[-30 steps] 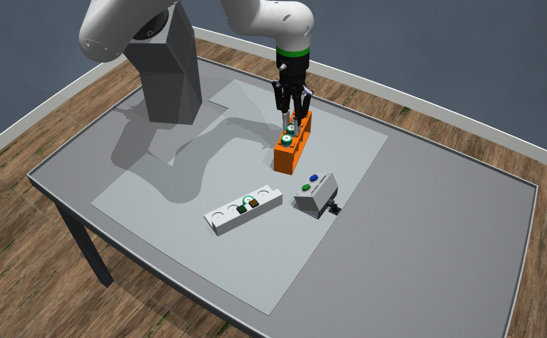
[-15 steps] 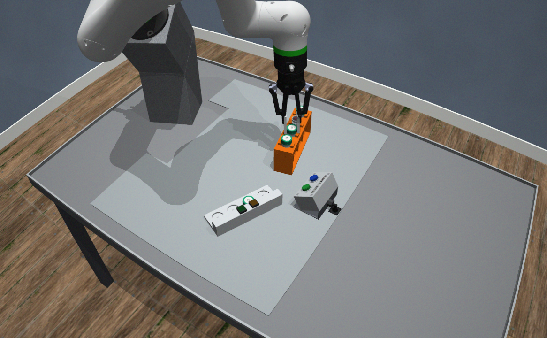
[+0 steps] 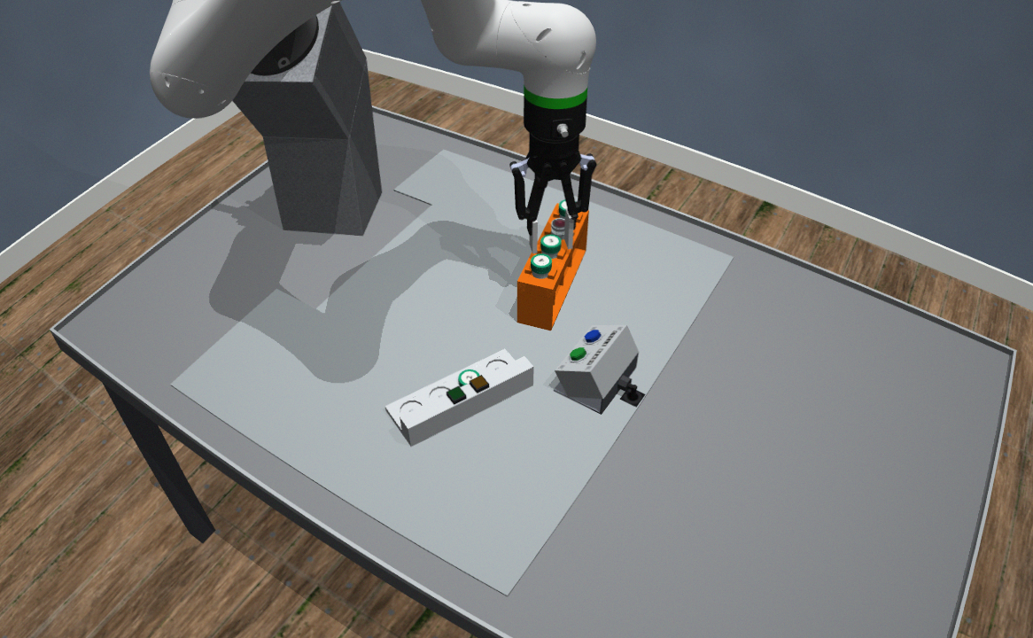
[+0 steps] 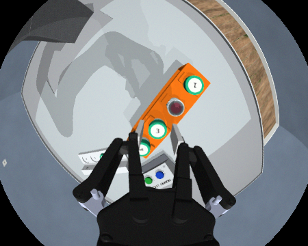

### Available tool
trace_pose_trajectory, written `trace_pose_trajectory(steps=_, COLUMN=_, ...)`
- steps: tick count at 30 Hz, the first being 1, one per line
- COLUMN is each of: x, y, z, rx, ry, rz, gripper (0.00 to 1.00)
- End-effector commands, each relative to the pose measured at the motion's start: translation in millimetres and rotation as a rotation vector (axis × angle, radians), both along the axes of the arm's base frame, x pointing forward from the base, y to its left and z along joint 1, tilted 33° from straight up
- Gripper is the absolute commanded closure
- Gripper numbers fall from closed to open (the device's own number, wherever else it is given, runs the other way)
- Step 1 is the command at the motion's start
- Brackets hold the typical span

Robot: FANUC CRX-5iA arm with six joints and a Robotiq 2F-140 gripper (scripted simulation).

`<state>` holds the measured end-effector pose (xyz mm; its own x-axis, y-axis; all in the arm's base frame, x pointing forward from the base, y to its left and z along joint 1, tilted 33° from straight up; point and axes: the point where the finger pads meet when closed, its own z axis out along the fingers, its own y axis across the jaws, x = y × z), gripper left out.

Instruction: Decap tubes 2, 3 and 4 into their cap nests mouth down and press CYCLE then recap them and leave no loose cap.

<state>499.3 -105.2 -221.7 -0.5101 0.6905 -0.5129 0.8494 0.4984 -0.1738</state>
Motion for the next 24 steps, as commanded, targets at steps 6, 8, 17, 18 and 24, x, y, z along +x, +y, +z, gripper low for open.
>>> trace_pose_trajectory(steps=6, x=0.2, y=0.1, z=0.0, rx=0.022, ry=-0.086, rz=-0.141, gripper=0.65)
trace_pose_trajectory(steps=8, x=0.2, y=0.1, z=0.0, rx=0.033, ry=-0.129, rz=-0.211, gripper=0.65)
trace_pose_trajectory(steps=17, x=0.2, y=0.1, z=0.0, rx=0.078, ry=-0.304, rz=-0.491, gripper=0.65)
trace_pose_trajectory(steps=18, x=0.2, y=0.1, z=0.0, rx=0.078, ry=-0.304, rz=-0.491, gripper=0.65)
trace_pose_trajectory(steps=24, x=0.2, y=0.1, z=0.0, rx=0.123, ry=-0.479, rz=-0.771, gripper=0.65)
